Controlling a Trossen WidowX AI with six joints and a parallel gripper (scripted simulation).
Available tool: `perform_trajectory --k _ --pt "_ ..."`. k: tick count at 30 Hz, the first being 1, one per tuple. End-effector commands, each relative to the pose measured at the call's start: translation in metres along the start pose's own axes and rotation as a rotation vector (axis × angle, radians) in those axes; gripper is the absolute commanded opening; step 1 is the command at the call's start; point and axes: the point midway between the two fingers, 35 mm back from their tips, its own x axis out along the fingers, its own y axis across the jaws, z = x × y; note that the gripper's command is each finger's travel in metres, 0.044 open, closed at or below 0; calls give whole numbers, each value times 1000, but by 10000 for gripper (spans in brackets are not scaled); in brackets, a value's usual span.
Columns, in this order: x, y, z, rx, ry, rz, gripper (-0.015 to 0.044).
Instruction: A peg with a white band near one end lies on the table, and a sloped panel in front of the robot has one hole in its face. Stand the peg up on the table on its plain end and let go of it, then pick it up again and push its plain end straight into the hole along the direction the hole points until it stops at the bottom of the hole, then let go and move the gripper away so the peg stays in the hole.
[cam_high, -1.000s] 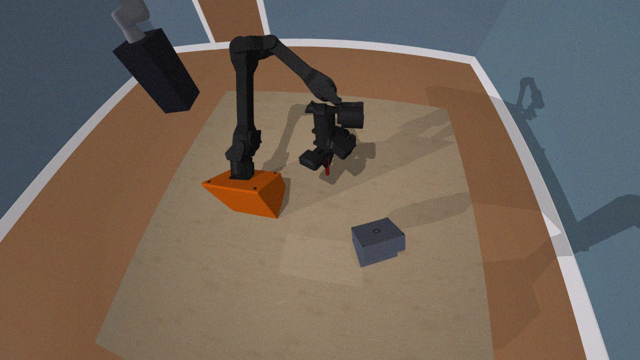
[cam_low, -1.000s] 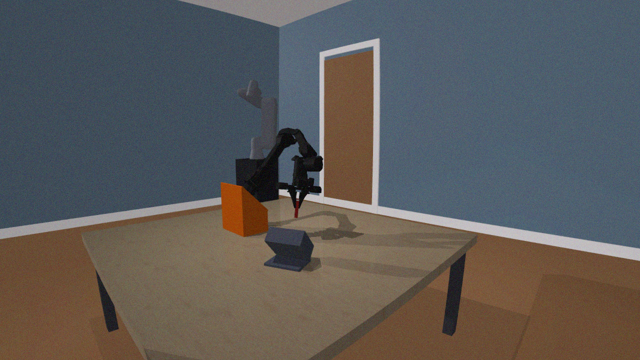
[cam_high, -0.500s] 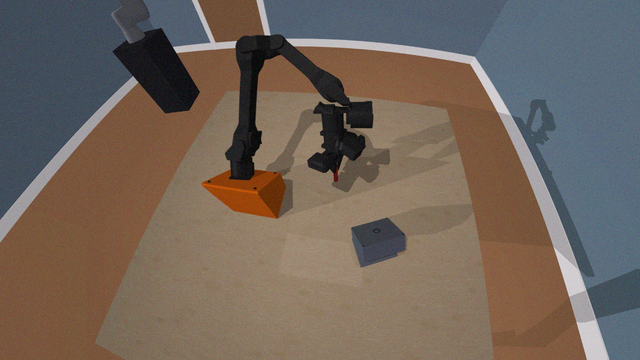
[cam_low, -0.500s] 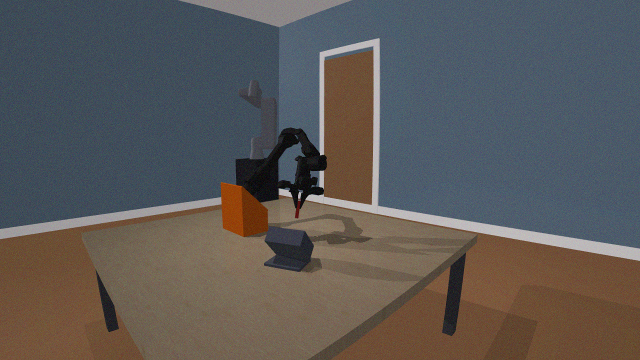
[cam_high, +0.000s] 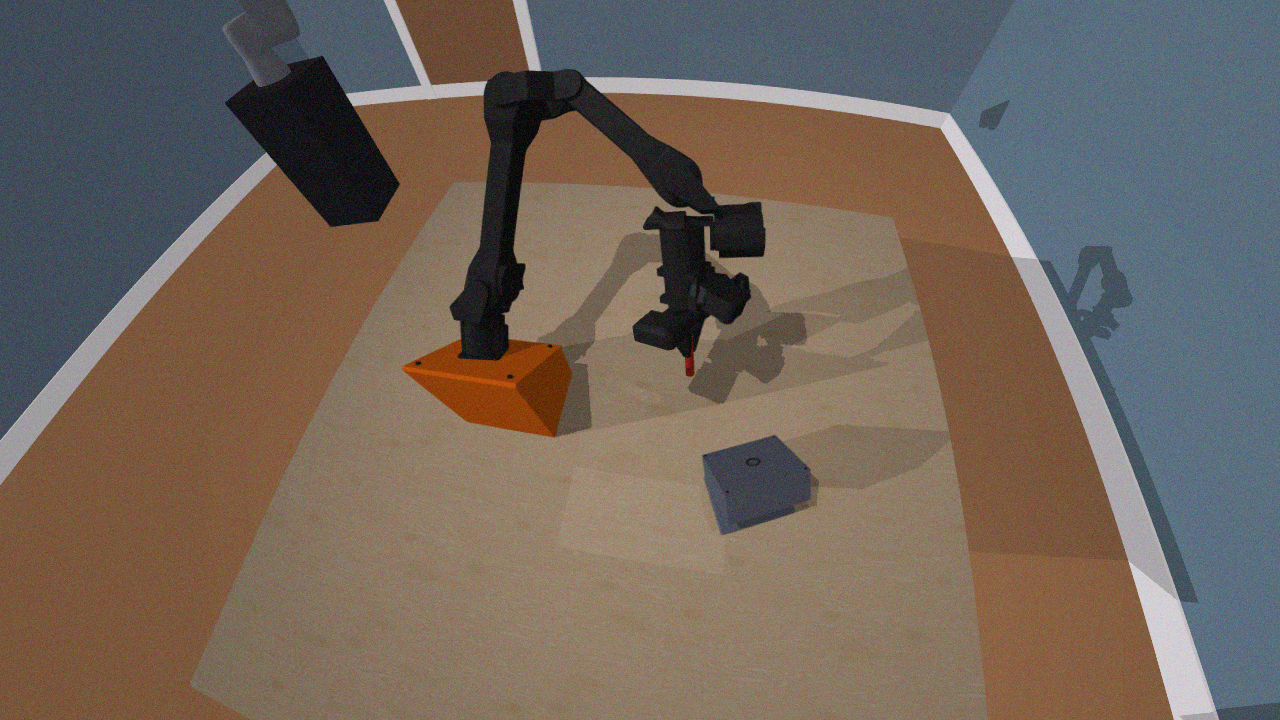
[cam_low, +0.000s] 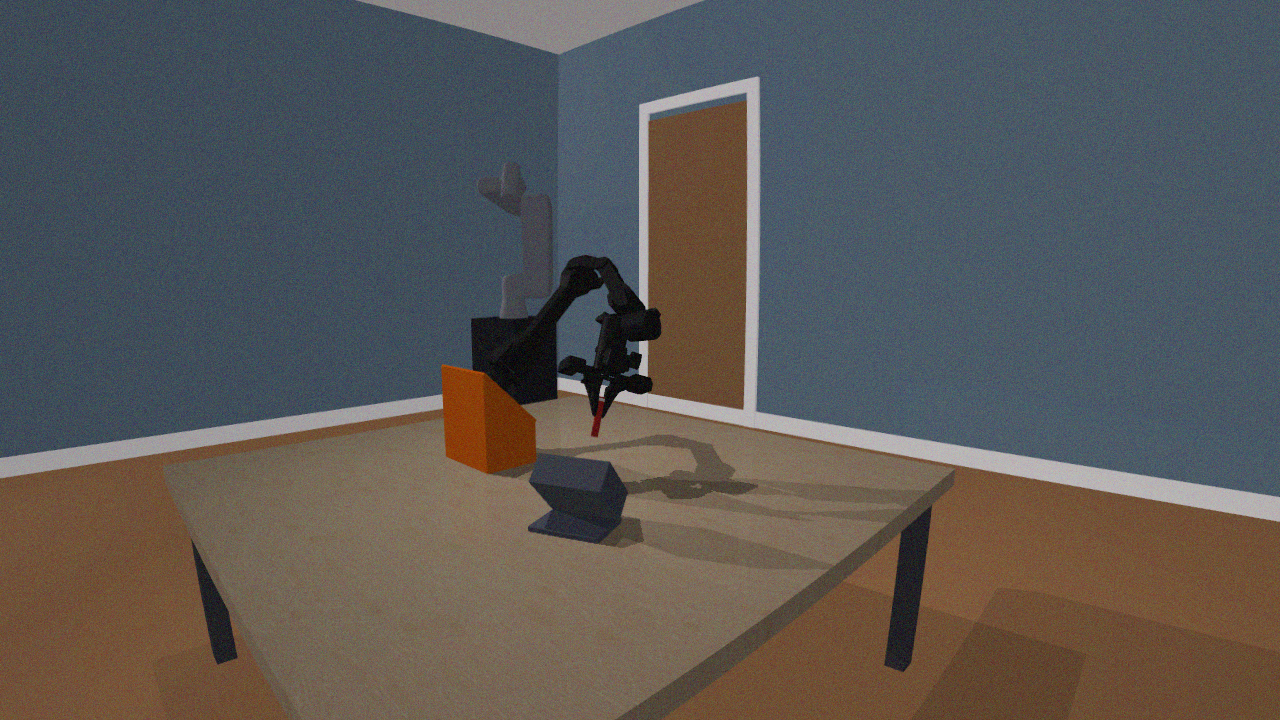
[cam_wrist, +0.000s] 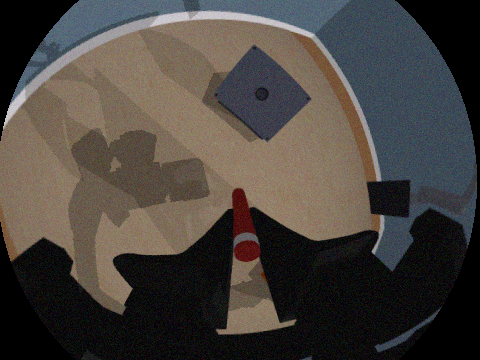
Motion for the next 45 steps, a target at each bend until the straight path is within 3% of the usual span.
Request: perform_trajectory --k 1,45 --pt "0 0 12 -12 -33 -19 0" --pt "19 -17 93 -36 -229 -193 0"
